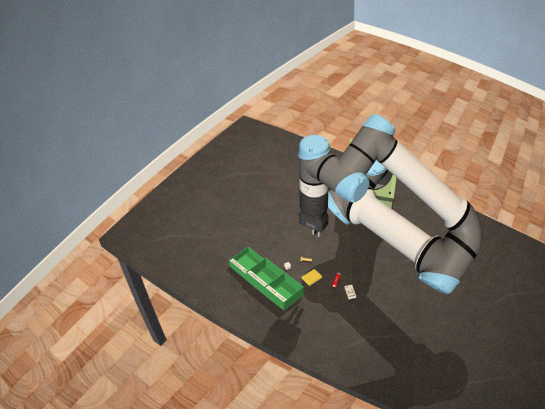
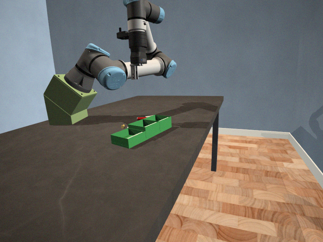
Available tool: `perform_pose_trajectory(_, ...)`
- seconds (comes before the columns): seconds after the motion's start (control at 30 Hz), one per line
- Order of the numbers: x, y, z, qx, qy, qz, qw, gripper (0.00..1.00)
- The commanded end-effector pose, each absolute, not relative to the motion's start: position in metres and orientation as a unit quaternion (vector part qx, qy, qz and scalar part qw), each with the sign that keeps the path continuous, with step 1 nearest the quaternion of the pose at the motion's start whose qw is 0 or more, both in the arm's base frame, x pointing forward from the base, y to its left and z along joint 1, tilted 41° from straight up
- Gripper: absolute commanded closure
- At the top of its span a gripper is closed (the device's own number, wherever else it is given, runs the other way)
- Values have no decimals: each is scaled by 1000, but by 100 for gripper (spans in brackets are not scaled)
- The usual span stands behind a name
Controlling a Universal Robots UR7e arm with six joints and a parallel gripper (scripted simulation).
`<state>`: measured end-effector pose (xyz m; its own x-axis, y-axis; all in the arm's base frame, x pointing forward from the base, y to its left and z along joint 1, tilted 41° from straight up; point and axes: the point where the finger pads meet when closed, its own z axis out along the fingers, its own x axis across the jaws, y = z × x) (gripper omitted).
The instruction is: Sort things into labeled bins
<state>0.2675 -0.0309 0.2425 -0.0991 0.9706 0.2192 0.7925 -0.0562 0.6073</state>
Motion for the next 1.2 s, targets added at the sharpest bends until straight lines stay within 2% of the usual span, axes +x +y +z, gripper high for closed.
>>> perform_pose_trajectory(0.0,267,-30,241,657,666,320,148,69)
perform_pose_trajectory(0.2,267,-30,241,657,666,320,148,69)
perform_pose_trajectory(1.17,393,-169,175,321,853,262,318,69)
